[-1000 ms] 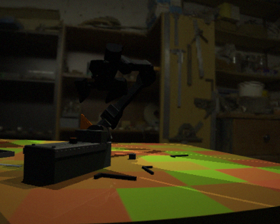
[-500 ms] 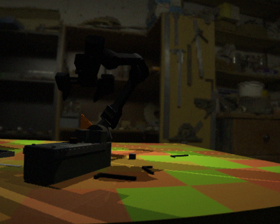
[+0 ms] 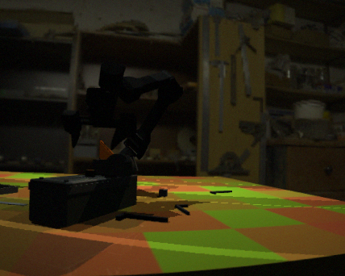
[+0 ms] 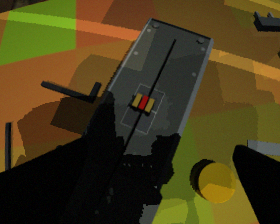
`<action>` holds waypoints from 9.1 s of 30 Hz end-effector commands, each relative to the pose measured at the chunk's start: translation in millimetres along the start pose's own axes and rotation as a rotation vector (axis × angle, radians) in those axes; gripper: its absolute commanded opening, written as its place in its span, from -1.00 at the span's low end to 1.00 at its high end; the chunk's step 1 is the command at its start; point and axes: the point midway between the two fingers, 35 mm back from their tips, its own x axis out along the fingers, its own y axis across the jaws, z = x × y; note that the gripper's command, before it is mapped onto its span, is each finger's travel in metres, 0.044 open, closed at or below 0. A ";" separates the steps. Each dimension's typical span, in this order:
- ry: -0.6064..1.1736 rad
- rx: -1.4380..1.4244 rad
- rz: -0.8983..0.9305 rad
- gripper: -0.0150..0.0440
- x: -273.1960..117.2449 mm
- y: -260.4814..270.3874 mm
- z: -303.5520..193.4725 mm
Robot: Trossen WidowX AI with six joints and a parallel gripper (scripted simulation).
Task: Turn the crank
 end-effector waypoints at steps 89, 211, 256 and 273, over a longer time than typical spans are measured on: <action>-0.016 0.000 -0.002 -0.49 -2.0 -2.0 2.8; -0.015 -0.001 0.000 -0.40 -1.4 -1.2 2.4; -0.014 -0.001 0.000 -0.49 -1.3 -1.0 2.2; -0.014 -0.001 0.000 0.40 -1.3 -1.0 2.2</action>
